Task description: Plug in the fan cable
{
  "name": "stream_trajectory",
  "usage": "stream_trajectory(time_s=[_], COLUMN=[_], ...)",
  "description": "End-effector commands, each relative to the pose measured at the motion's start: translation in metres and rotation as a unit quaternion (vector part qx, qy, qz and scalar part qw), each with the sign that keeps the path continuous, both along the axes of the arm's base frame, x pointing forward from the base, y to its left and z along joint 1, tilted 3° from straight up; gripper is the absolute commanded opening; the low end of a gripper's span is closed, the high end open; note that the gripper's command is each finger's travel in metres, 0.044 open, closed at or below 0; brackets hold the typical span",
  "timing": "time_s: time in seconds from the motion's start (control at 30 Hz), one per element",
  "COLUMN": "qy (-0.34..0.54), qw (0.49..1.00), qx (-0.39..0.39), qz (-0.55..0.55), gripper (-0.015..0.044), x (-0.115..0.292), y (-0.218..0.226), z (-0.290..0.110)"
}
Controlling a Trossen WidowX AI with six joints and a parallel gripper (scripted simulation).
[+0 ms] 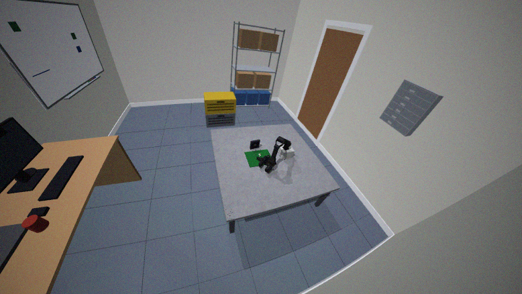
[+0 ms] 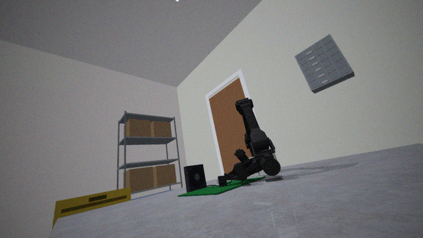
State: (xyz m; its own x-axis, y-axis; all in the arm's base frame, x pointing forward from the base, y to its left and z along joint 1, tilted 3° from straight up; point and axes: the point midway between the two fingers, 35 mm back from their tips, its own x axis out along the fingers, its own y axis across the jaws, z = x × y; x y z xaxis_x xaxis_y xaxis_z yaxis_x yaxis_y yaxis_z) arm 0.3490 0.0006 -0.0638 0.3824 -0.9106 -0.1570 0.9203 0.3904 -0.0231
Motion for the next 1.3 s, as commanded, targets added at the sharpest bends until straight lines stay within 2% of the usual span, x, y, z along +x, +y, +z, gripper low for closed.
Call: stream_trajectory(time_s=[0.0,0.73,0.9,0.93,1.27], qy=[0.000,0.000,0.000,0.000,0.000], qw=[1.000,1.000,1.000,1.000,1.000], qx=[0.000,0.000,0.000,0.000,0.000], qz=[0.000,0.000,0.000,0.000,0.000], gripper=[0.0000,0.0000,0.0131,0.0140,0.0140], x=[-0.0001,-0.0001,0.0000,0.0000,0.0000], y=[0.0000,0.0000,0.0000,0.0000,0.0000], z=[0.0003,0.0003,0.0000,0.0000,0.0000])
